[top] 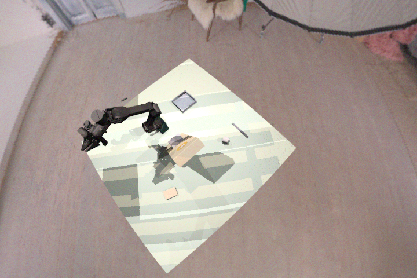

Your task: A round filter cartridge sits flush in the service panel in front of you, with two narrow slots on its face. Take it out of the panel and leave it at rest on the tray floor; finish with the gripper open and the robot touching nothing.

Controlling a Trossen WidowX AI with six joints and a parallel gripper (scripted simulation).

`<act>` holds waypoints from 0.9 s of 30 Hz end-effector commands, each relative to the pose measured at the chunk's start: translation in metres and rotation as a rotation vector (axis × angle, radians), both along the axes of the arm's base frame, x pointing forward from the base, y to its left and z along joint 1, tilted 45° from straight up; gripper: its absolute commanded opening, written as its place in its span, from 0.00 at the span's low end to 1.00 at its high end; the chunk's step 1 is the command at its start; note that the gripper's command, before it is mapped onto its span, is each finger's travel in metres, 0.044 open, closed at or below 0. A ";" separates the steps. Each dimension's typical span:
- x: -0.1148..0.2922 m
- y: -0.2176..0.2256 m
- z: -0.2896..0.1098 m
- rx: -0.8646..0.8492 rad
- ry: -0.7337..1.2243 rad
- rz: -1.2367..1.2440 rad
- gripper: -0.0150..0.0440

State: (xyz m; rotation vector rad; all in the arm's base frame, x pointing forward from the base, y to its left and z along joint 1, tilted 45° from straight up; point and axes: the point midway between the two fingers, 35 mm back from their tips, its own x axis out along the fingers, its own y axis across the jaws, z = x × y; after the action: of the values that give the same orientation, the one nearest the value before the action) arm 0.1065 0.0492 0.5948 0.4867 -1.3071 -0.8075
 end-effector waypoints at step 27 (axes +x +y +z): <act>0.055 -0.225 -0.142 0.304 1.379 0.130 0.43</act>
State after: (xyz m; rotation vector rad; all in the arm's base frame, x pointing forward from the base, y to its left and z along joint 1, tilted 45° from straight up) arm 0.1125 -0.1692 0.4912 0.3093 -0.1546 -1.0233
